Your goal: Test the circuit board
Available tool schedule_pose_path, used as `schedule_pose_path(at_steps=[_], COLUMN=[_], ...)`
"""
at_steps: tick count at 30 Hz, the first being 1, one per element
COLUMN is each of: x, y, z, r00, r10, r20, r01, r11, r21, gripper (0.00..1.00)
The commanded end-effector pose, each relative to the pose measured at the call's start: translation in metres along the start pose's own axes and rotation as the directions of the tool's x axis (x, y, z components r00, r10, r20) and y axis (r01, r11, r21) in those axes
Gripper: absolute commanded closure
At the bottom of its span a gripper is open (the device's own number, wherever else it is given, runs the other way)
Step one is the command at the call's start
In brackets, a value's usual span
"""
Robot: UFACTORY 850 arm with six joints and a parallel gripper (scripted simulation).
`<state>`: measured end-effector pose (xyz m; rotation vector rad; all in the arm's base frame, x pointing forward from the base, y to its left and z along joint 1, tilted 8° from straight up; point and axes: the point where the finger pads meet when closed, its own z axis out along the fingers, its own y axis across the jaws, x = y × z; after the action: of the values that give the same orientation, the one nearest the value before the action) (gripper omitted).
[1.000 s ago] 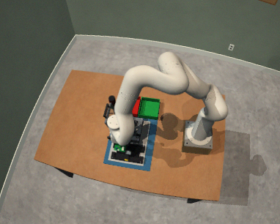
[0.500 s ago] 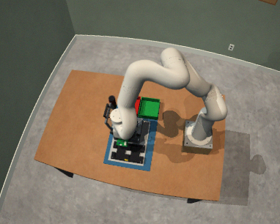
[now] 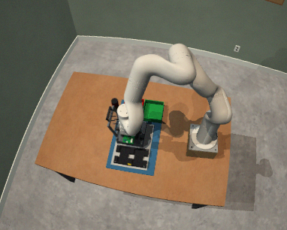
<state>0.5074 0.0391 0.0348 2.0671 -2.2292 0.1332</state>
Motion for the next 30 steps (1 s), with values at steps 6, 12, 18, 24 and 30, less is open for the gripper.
schedule_pose_path(at_steps=[6, 12, 18, 24, 30], x=[0.029, 0.041, 0.052, 0.057, 0.062], y=[0.006, 0.009, 0.012, 0.013, 0.014], z=[-0.003, -0.004, -0.005, -0.005, -0.005], r00=[1.000, 1.000, 1.000, 1.000, 1.000], r10=[0.000, 0.000, 0.000, 0.000, 0.000], r20=[0.001, 0.001, 0.001, 0.001, 0.001], r01=[0.000, 0.000, 0.000, 0.000, 0.000], r11=[1.000, 1.000, 1.000, 1.000, 1.000], r21=[0.002, 0.002, 0.002, 0.002, 0.002], gripper=[0.21, 0.21, 0.21, 0.21, 0.21])
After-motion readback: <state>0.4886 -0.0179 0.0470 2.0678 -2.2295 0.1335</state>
